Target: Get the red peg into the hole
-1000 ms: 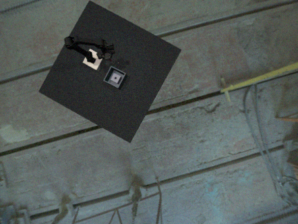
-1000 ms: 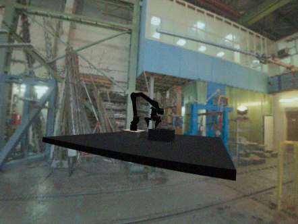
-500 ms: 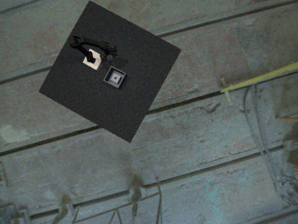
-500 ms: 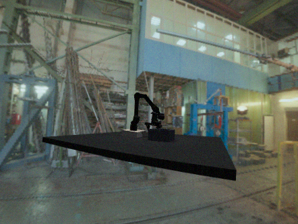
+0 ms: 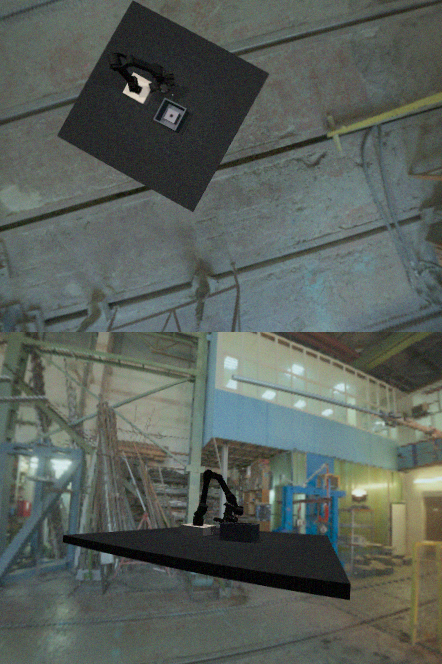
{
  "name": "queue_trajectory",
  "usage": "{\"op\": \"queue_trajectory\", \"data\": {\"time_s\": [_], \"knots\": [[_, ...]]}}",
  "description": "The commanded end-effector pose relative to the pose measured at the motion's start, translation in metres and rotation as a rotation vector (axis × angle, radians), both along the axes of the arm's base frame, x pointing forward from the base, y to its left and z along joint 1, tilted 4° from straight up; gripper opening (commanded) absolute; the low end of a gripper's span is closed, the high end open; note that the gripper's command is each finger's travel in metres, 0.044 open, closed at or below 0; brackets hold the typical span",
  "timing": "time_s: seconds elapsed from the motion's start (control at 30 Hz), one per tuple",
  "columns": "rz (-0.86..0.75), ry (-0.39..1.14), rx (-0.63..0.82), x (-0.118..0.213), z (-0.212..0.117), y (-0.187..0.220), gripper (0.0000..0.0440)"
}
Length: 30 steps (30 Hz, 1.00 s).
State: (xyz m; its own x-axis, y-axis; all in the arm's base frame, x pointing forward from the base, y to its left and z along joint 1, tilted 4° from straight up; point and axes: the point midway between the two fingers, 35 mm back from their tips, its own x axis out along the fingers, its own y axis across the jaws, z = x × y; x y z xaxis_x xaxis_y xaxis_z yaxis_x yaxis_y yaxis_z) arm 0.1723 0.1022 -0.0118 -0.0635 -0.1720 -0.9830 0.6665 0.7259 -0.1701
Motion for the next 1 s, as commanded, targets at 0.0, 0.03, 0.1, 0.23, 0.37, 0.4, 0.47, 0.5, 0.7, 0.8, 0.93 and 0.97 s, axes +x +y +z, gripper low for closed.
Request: {"op": "queue_trajectory", "data": {"time_s": [0.0,0.03,0.1,0.23,0.37,0.4,0.47,0.5,0.7,0.8,0.93,0.97], "knots": [[0.000,0.021,-0.021,-0.002,-0.002,-0.002,0.0012],[0.002,0.027,-0.026,-0.002,-0.002,-0.002,0.0000],[0.010,0.000,-0.035,0.004,0.004,-0.003,0.0000],[0.024,-0.036,-0.050,0.014,0.019,-0.006,0.0000],[0.030,-0.069,-0.065,0.022,0.036,-0.010,0.0000],[0.032,-0.077,-0.069,0.024,0.040,-0.011,0.0000],[0.033,-0.093,-0.076,0.029,0.049,-0.014,0.0000],[0.034,-0.101,-0.080,0.031,0.054,-0.015,0.0000],[0.020,-0.157,-0.096,0.047,0.085,-0.023,0.0000],[0.000,-0.188,-0.104,0.057,0.100,-0.028,0.0000],[-0.040,-0.220,-0.119,0.067,0.117,-0.039,0.0000],[-0.051,-0.226,-0.123,0.069,0.120,-0.042,0.0000]]}}
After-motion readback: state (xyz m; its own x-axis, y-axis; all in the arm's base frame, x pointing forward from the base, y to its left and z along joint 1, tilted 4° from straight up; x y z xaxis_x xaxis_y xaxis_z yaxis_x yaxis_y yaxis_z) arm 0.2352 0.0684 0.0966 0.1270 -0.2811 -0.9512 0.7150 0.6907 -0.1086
